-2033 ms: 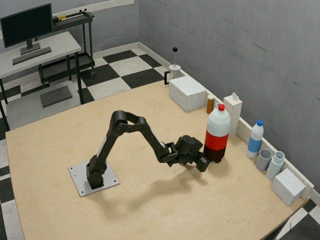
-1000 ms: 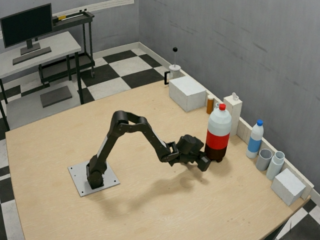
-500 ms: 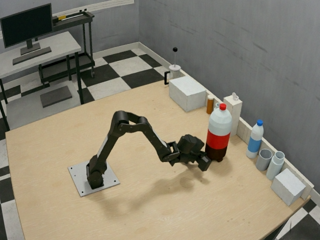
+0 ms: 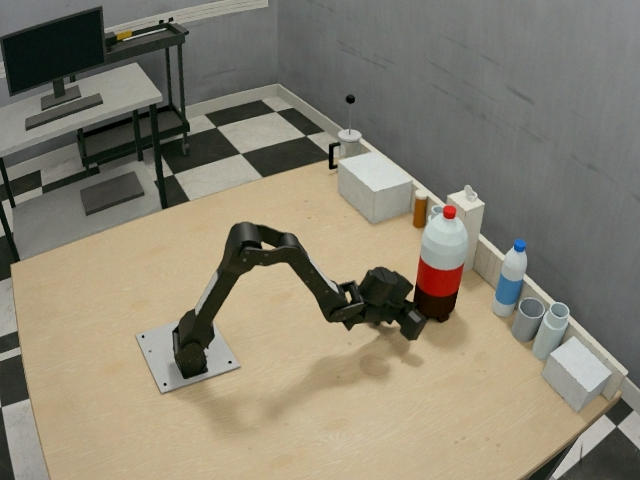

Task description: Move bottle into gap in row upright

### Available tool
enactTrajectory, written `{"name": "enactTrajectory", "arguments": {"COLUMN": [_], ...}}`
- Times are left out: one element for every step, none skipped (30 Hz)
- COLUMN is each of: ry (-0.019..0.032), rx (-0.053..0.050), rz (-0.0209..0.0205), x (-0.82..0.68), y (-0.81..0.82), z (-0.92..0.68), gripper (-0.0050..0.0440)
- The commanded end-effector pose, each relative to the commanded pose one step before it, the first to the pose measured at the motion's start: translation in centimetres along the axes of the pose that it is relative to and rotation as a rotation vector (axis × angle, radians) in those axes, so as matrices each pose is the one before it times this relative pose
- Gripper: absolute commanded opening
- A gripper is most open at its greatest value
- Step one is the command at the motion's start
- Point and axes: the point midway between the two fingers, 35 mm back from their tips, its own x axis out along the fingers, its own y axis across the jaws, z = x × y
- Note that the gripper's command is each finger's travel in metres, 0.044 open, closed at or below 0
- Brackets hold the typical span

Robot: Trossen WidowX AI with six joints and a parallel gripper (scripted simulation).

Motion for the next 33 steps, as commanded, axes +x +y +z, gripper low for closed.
{"name": "enactTrajectory", "arguments": {"ry": [-0.02555, -0.00004, -0.00002, -0.00002, -0.00002, -0.00002, 0.00000, 0.00000, -0.00044, 0.00014, 0.00010, 0.00007, 0.00002, -0.00001, -0.00002, -0.00002, -0.00001, -0.00001, -0.00002, -0.00002, -0.00002, -0.00002, -0.00002, 0.00000, 0.00000, -0.00044, 0.00014, 0.00010, 0.00007, 0.00002, -0.00001, -0.00002, -0.00002], "rx": [-0.0071, 0.0000, 0.0000, 0.0000, 0.0000, 0.0000, 0.0000, 0.0000, -0.0003, 0.0001, 0.0001, 0.0000, 0.0000, 0.0000, 0.0000, 0.0000, 0.0000, 0.0000, 0.0000, 0.0000, 0.0000, 0.0000, 0.0000, 0.0000, 0.0000, -0.0002, 0.0001, 0.0001, 0.0000, 0.0000, 0.0000, 0.0000, 0.0000], "rz": [-0.00069, 0.00001, 0.00004, 0.00003, 0.00001, -0.00001, 0.00000, 0.00000, 0.00032, -0.00007, -0.00024, -0.00019, 0.00000, 0.00011, 0.00009, 0.00002, -0.00003, -0.00004, -0.00002, 0.00000, 0.00001, 0.00001, 0.00000, 0.00000, 0.00000, 0.00026, -0.00002, -0.00024, -0.00018, 0.00002, 0.00011, 0.00009, 0.00002], "x": [0.315, 0.021, 0.021, 0.021, 0.021, 0.021, 0.000, 0.000, 0.021, 0.021, 0.021, 0.021, 0.021, 0.021, 0.021, 0.021, 0.021, 0.021, 0.021, 0.021, 0.021, 0.021, 0.021, 0.000, 0.000, 0.020, 0.022, 0.021, 0.021, 0.021, 0.021, 0.021, 0.021], "y": [0.039, 0.000, 0.000, 0.000, 0.000, -0.001, 0.000, 0.000, 0.005, -0.002, -0.003, -0.004, -0.001, 0.001, 0.001, 0.000, -0.001, -0.001, -0.001, -0.001, 0.000, 0.000, -0.001, 0.000, 0.000, 0.001, 0.001, -0.003, -0.004, 0.000, 0.001, 0.000, 0.000], "z": [1.289, 0.011, 0.010, 0.010, 0.011, 0.010, 0.000, 0.000, 0.019, 0.007, 0.008, 0.009, 0.010, 0.010, 0.010, 0.010, 0.010, 0.010, 0.010, 0.010, 0.010, 0.010, 0.010, 0.000, 0.000, 0.019, 0.007, 0.008, 0.009, 0.010, 0.010, 0.010, 0.011], "gripper": [-0.0050, -0.0050, -0.0050, -0.0050, -0.0050, -0.0050, -0.0050, -0.0050, -0.0050, -0.0050, -0.0050, -0.0050, -0.0050, -0.0050, -0.0050, -0.0050, -0.0050, -0.0050, -0.0050, -0.0050, -0.0050, -0.0050, -0.0050, -0.0050, -0.0050, -0.0050, -0.0050, -0.0050, -0.0050, -0.0050, -0.0050, -0.0050, -0.0050]}}
